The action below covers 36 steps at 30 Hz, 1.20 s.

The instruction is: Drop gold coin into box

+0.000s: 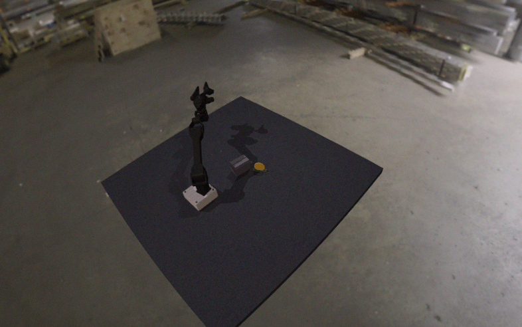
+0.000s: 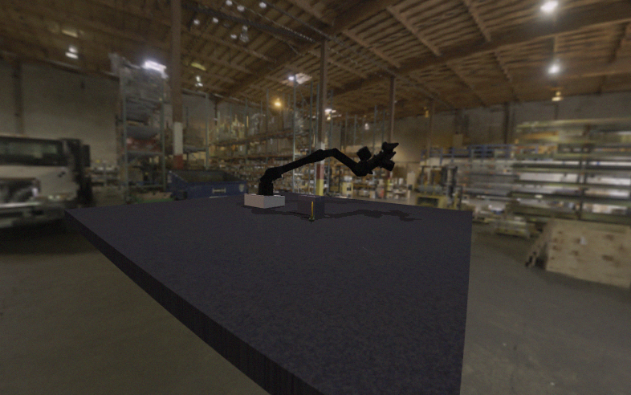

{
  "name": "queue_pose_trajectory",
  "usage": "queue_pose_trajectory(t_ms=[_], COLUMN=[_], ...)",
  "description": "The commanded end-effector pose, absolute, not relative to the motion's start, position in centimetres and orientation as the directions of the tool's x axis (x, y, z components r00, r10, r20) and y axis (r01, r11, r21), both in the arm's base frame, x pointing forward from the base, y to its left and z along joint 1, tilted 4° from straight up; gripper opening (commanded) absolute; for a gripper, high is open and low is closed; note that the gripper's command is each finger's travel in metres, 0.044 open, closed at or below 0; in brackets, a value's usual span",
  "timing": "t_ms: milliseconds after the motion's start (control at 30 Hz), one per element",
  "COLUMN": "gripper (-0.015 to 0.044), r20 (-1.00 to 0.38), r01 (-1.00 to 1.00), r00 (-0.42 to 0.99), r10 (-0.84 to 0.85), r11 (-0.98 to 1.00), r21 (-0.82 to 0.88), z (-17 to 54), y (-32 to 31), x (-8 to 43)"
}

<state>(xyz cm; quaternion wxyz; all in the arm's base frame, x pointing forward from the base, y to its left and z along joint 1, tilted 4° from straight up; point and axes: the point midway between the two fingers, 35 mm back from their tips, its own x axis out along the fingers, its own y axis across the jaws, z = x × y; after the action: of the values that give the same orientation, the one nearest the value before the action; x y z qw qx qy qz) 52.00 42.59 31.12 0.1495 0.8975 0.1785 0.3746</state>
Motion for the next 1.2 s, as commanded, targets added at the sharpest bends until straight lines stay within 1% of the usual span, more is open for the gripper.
queue_pose_trajectory(t_ms=[0, 67, 200, 267, 367, 500, 600, 733, 933, 1167], gripper=[0.0374, 0.0321, 0.0216, 0.0164, 0.0161, 0.0161, 0.0161, 0.0161, 0.0161, 0.0161], r20=[0.613, 0.565, 0.407, 0.344, 0.218, 0.039, -0.091, -0.257, -0.523, -0.783], r01=[0.203, 0.161, 0.074, 0.057, 0.050, 0.095, 0.161, 0.280, 0.520, 0.772], r00=[0.661, 0.700, 0.808, 0.842, 0.900, 0.951, 0.965, 0.952, 0.851, 0.620], r10=[0.433, 0.437, 0.427, 0.415, 0.378, 0.307, 0.246, 0.167, 0.039, -0.055], r11=[-0.889, -0.867, -0.757, -0.703, -0.586, -0.409, -0.283, -0.132, 0.073, 0.224], r21=[0.410, 0.472, 0.649, 0.709, 0.809, 0.907, 0.945, 0.951, 0.851, 0.595], z=[31.1, 30.6, 28.8, 28.0, 26.3, 23.6, 21.7, 19.3, 15.6, 12.1], y=[42.4, 41.1, 36.3, 34.3, 30.0, 23.6, 18.7, 12.8, 3.2, -6.2], x=[52.2, 54.0, 58.7, 60.1, 62.5, 64.6, 65.2, 64.9, 61.8, 54.4])
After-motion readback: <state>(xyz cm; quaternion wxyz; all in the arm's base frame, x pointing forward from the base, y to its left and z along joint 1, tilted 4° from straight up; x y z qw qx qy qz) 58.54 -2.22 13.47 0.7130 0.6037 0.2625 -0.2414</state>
